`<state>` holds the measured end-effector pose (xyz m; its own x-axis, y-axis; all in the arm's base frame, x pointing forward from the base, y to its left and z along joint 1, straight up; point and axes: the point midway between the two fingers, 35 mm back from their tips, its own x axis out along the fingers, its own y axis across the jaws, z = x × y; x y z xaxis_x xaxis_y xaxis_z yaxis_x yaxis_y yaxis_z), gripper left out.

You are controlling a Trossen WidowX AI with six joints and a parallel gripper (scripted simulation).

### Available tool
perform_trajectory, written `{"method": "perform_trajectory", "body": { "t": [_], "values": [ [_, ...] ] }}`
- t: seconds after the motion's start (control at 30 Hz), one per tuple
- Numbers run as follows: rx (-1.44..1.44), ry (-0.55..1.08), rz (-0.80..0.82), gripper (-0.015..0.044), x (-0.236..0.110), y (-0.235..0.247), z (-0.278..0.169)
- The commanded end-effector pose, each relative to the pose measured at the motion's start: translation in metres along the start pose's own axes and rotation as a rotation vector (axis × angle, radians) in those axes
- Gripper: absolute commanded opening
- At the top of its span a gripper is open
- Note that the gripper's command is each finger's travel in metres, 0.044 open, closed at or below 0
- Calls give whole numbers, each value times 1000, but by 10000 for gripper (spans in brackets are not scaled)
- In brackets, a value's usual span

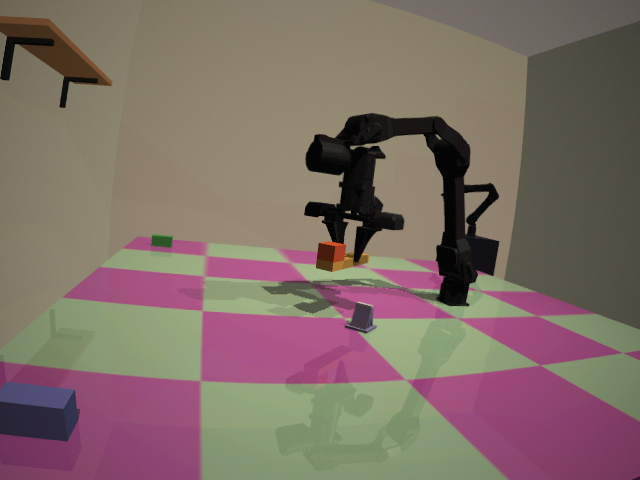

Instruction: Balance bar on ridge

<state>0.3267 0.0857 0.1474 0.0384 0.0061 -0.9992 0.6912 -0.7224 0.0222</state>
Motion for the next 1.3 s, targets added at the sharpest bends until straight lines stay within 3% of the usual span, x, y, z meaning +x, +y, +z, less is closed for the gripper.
{"method": "perform_trajectory", "body": {
  "t": [0.0, 0.57, 1.27],
  "values": [
    [1, -1, -7, 0, 0, -13, -6],
    [-6, 1, -13, 0, -1, -73, -30],
    [-6, 2, -13, 0, 29, -74, -31]
  ]
}}
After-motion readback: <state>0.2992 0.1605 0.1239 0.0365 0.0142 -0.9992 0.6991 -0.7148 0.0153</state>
